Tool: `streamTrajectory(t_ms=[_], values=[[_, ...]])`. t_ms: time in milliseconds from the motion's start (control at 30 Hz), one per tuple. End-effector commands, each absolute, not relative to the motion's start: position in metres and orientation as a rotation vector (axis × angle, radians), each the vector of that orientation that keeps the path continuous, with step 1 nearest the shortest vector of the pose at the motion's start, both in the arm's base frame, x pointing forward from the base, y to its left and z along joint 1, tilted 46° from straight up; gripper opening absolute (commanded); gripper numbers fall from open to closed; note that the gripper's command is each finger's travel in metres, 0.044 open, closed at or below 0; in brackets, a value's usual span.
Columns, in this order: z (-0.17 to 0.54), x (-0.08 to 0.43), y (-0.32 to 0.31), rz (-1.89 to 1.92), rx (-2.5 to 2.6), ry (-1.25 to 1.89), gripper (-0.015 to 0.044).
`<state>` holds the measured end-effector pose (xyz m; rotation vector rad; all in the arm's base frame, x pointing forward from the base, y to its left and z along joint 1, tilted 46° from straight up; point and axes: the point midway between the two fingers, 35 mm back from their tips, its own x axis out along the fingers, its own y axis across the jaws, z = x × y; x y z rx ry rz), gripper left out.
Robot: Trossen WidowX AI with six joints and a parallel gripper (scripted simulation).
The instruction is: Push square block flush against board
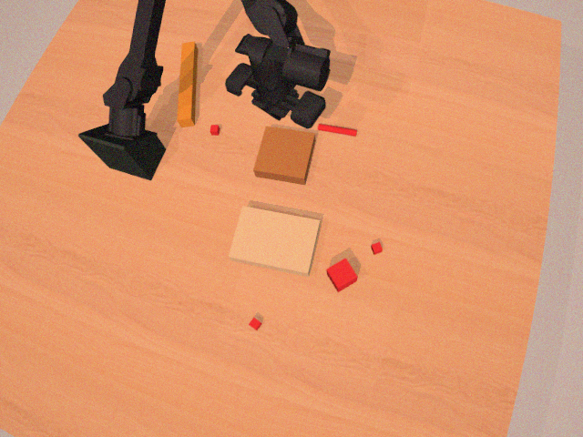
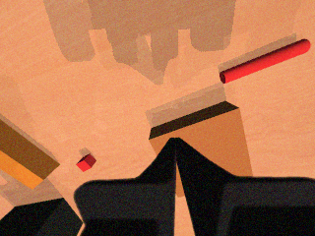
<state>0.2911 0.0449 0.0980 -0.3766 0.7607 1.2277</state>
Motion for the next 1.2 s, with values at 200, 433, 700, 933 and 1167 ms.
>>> streamTrajectory(t_ms=[200,433,700,933,1167], values=[[0.116,0.31,0.06,1.357,-0.636,0.548,0.0],[0.115,0.311,0.062,1.359,-0.641,0.544,0.0],[0.079,0.318,0.099,1.359,-0.639,0.541,0.0],[0.077,0.318,0.097,1.358,-0.639,0.542,0.0],[0.074,0.319,0.093,1.358,-0.64,0.543,0.0]])
